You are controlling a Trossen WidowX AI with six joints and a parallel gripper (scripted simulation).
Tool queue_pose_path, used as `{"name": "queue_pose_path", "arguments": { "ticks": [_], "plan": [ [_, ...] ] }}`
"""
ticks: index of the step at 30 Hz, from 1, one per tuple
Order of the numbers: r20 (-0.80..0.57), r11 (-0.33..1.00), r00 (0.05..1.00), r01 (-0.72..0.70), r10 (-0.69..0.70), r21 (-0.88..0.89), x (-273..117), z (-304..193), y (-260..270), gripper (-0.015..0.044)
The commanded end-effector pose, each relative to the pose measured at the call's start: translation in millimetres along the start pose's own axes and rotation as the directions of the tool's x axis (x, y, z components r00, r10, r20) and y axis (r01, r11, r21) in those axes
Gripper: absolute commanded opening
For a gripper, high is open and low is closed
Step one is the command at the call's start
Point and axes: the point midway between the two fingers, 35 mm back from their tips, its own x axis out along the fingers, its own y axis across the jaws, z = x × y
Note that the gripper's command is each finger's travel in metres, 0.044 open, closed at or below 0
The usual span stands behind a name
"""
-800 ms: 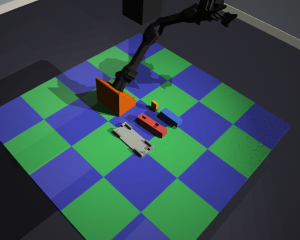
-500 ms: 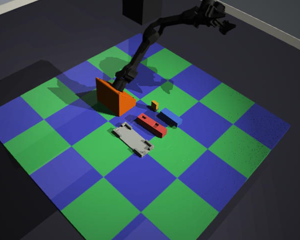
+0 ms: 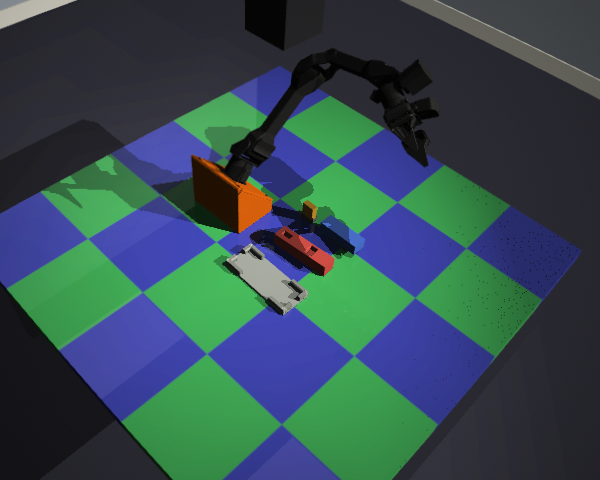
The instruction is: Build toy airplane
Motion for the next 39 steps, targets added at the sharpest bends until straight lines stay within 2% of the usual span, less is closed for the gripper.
{"name": "queue_pose_path", "arguments": {
  "ticks": [1,7,12,17,20,21,29,33,39],
  "plan": [
    [-0.194,0.992,0.973,-0.125,0.122,-0.005,29,-68,16,0.044],
    [-0.426,0.948,0.849,-0.311,0.312,0.074,41,-161,44,0.044],
    [-0.566,0.865,0.662,-0.448,0.491,0.227,29,-239,74,0.044],
    [-0.609,0.741,0.44,-0.517,0.66,0.429,0,-301,104,0.044],
    [-0.578,0.629,0.282,-0.516,0.766,0.581,-27,-334,125,0.044],
    [-0.567,0.607,0.255,-0.511,0.783,0.608,-32,-339,129,0.044],
    [-0.563,0.6,0.246,-0.509,0.789,0.617,-33,-342,132,0.044],
    [-0.562,0.598,0.246,-0.51,0.79,0.618,-22,-368,170,0.044],
    [-0.561,0.598,0.245,-0.51,0.79,0.618,-21,-370,173,0.044]
  ]
}}
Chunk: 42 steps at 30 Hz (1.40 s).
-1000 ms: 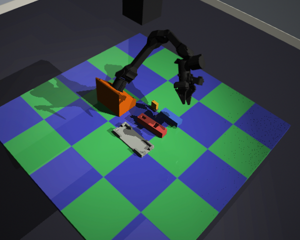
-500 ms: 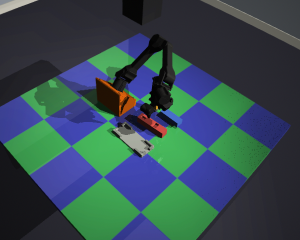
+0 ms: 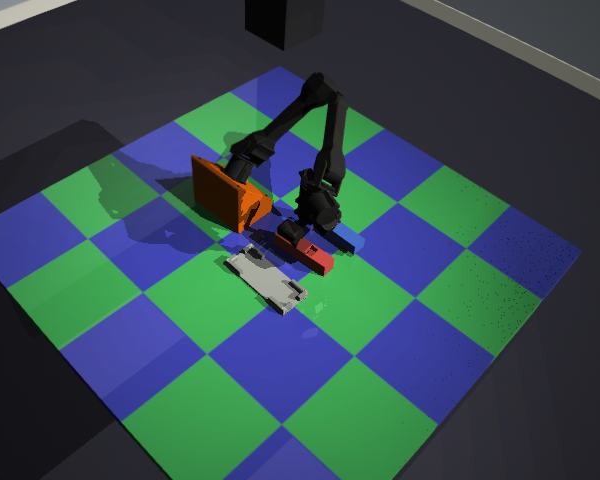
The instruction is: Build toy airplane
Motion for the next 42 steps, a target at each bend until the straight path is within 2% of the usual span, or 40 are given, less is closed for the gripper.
{"name": "queue_pose_path", "arguments": {
  "ticks": [1,40,42],
  "plan": [
    [0.002,1.0,1.0,-0.005,0.005,0.009,10,0,-1,0.044],
    [0.002,1.0,1.0,-0.009,0.009,0.009,68,-1,0,0.044],
    [0.002,1.0,1.0,-0.009,0.009,0.009,68,-1,0,0.0387]
  ]
}}
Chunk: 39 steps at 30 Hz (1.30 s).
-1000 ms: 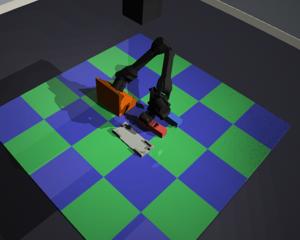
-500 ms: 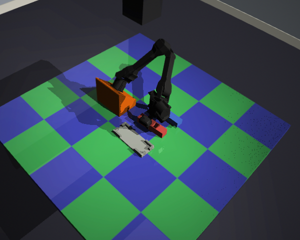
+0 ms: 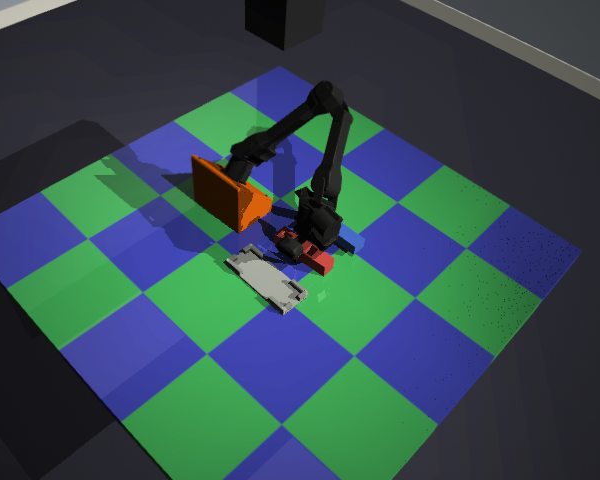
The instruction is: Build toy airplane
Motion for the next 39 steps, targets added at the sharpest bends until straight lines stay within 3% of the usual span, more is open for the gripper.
{"name": "queue_pose_path", "arguments": {
  "ticks": [1,7,15,21,39],
  "plan": [
    [-0.01,1.0,1.0,-0.006,0.006,0.012,5,-3,-1,0.0361],
    [-0.01,1.0,1.0,-0.006,0.006,0.012,5,-3,-1,0.0204],
    [-0.01,1.0,1.0,-0.006,0.006,0.012,5,-3,-1,0.015],
    [-0.01,1.0,1.0,-0.003,0.003,0.012,-5,-1,-2,0.0],
    [-0.009,1.0,1.0,0.008,-0.008,0.014,-58,5,-7,0.0]
  ]
}}
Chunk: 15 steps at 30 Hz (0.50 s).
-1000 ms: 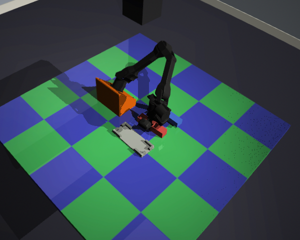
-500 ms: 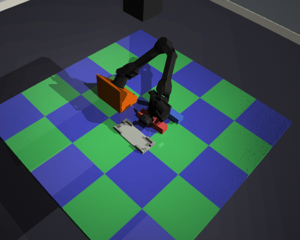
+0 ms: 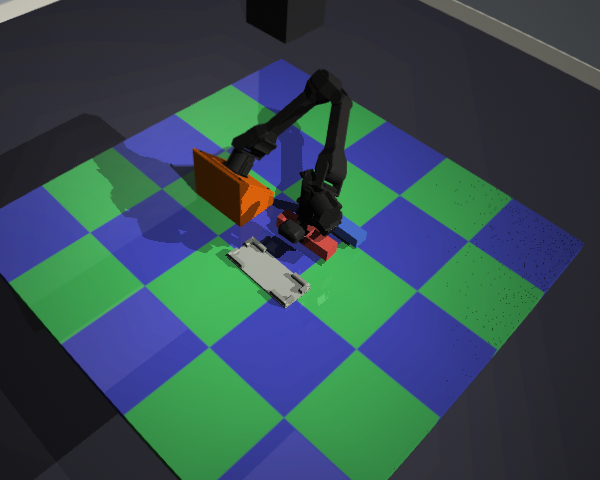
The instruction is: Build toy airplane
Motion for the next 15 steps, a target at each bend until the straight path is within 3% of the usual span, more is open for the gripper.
{"name": "queue_pose_path", "arguments": {
  "ticks": [1,15],
  "plan": [
    [0.013,1.0,1.0,0.01,-0.009,-0.013,-17,3,0,0.0],
    [0.012,1.0,1.0,0.006,-0.006,-0.013,-61,-1,2,0.0]
  ]
}}
